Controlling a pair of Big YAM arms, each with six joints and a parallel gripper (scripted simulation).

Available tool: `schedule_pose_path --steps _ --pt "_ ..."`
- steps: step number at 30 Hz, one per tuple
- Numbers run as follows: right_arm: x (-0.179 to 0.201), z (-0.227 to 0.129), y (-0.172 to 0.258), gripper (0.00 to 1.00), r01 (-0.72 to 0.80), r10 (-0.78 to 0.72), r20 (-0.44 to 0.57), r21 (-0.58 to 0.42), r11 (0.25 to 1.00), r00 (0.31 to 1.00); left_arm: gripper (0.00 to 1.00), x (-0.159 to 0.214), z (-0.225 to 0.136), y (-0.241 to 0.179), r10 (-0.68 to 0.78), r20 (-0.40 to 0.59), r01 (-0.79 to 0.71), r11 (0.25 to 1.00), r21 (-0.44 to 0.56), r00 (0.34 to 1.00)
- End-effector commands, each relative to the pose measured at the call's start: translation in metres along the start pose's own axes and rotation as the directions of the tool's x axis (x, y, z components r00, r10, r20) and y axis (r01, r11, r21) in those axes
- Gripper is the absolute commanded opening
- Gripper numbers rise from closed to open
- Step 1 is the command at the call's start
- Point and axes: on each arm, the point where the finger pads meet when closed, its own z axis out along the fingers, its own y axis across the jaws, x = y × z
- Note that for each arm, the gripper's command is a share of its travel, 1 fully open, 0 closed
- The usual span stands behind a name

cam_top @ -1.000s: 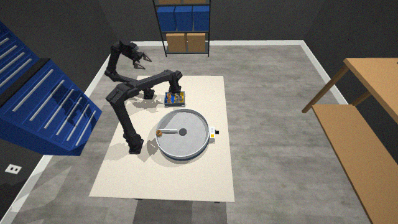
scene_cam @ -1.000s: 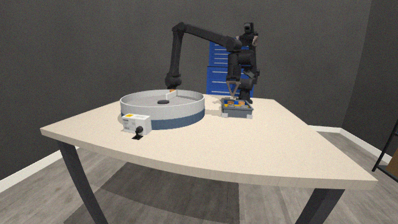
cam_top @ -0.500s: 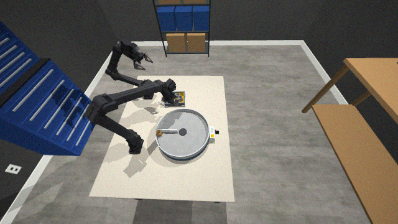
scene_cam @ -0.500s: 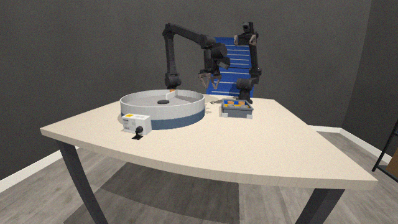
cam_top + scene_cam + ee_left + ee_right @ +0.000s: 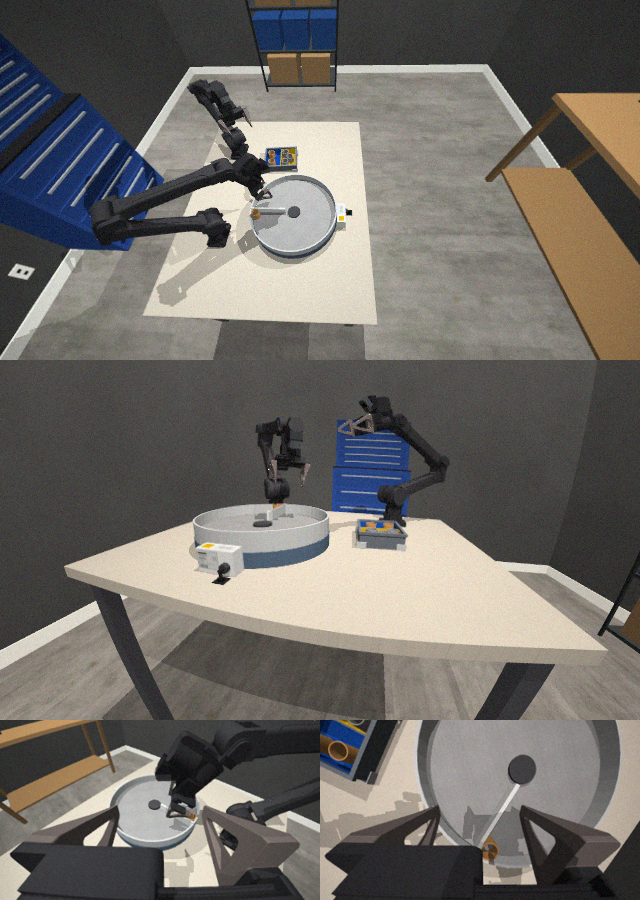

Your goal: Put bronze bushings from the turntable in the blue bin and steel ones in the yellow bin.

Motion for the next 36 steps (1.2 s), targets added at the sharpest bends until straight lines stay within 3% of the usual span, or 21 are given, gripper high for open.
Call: schedule_pose_path --steps 1,7,10,13,16,27,33,36 --pt "0.015 -0.024 -0.039 1.0 -0.146 0.143 0.057 0.041 0.988 0.988 1.0 -0.005 0.038 -0.031 0.008 0.048 -0.012 0.997 0.08 0.999" --pt "0.031 -0.045 -0.072 1.0 -0.255 0.246 0.118 0.073 0.964 0.962 1.0 0.001 0.053 -0.061 0.024 0.074 -0.036 0.985 0.166 0.997" --pt "0.038 -0.039 -0.074 1.0 -0.268 0.261 0.096 0.076 0.96 0.961 1.0 -0.011 0.048 -0.059 0.02 0.104 -0.037 0.986 0.162 0.994" --pt "0.045 -0.045 -0.083 1.0 -0.307 0.297 0.117 0.081 0.948 0.948 1.0 0.003 0.052 -0.066 0.027 0.083 -0.041 0.982 0.183 0.996" --pt "0.035 -0.059 -0.091 1.0 -0.329 0.313 0.163 0.082 0.941 0.935 1.0 -0.005 0.05 -0.064 0.023 0.097 -0.04 0.983 0.177 0.995" --pt "0.036 -0.058 -0.091 1.0 -0.344 0.329 0.157 0.077 0.936 0.931 1.0 -0.011 0.048 -0.063 0.029 0.101 -0.046 0.984 0.173 0.994" --pt "0.032 -0.062 -0.092 0.32 -0.147 0.137 0.11 0.086 0.985 0.984 1.0 -0.011 0.048 -0.063 0.029 0.101 -0.046 0.984 0.173 0.994" --pt "0.037 -0.054 -0.085 0.29 0.027 -0.029 0.044 0.044 0.999 0.999 1.0 -0.011 0.048 -0.063 0.029 0.101 -0.046 0.984 0.173 0.994"
